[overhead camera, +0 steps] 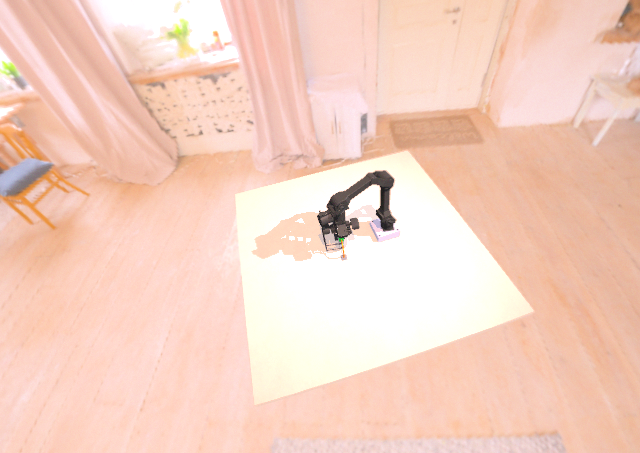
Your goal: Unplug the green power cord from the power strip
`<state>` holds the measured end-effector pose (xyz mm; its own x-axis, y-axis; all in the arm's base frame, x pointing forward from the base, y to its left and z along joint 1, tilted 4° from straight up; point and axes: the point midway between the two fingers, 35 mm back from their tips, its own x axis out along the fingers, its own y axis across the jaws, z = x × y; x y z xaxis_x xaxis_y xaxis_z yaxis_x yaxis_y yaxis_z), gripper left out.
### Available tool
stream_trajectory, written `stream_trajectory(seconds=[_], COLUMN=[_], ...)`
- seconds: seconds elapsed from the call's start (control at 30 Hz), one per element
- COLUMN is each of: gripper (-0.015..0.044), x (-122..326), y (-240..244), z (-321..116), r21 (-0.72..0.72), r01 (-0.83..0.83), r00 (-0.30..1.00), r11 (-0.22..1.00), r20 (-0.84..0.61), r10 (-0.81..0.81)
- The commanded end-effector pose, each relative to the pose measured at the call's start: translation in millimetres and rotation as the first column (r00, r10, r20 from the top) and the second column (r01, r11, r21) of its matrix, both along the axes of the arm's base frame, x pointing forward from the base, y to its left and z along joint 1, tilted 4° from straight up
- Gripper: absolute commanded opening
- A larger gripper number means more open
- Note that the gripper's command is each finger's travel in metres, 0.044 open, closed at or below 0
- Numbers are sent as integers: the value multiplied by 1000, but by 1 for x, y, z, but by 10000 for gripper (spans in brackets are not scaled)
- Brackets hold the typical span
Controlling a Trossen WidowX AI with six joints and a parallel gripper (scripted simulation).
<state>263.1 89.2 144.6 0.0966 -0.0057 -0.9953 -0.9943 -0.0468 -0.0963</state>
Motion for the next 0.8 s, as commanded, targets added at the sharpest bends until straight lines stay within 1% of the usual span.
stream_trajectory(seconds=[0.0,0.77], gripper=[0,0], x=[1,0], y=[5,41], z=[1,2], r21=[3,8], r01=[-1,-3], r00=[1000,1000], r11=[1000,1000], r20=[1,-1], r10=[1,3])
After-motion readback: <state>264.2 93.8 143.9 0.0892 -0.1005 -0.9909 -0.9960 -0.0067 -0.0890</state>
